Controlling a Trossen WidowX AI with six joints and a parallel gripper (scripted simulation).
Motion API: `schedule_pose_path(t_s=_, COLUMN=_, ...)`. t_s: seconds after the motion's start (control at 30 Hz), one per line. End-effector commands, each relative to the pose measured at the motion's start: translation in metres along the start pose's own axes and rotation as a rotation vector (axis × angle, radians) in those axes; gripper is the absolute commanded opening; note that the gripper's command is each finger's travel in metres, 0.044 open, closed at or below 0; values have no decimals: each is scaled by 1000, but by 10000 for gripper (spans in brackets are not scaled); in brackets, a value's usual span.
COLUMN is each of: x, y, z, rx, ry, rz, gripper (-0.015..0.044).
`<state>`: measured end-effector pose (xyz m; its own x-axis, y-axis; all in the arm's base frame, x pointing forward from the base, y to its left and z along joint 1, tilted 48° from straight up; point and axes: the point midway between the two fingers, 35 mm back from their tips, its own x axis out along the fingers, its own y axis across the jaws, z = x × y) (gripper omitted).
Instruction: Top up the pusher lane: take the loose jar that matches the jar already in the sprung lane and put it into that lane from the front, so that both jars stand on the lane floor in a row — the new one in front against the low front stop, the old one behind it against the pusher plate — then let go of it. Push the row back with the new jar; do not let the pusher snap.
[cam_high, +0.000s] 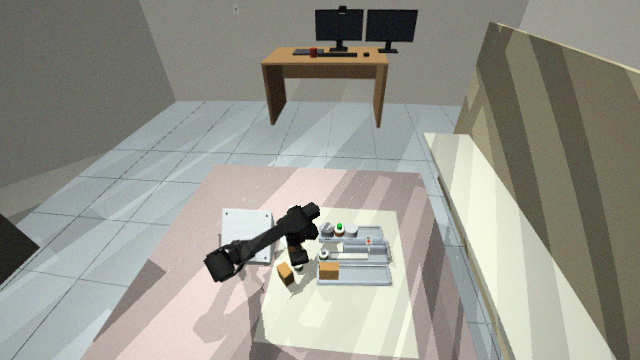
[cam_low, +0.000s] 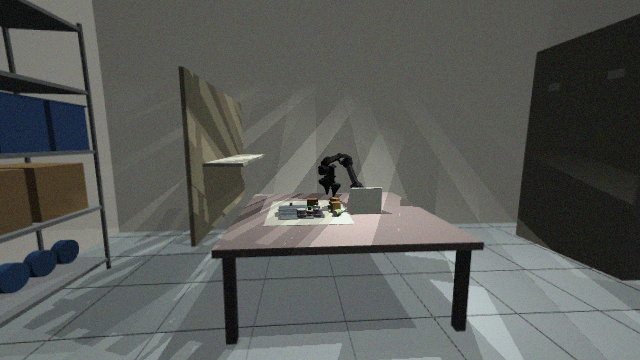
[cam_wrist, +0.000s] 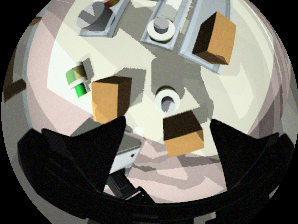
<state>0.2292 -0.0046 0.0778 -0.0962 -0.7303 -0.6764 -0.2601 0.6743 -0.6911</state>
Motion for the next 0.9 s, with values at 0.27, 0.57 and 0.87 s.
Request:
schedule_pose_path(t_s=0.27, x=36, y=-2, z=0, rx=4, ry=8, rz=-7, gripper=440)
schedule_pose_path(t_s=0.57, x=53, y=-2, z=-1, rx=4, ry=8, rz=-7, gripper=440)
schedule_pose_path(t_s=0.87, x=67, y=-2, z=-1, rx=4, ry=7, rz=-7, gripper=440)
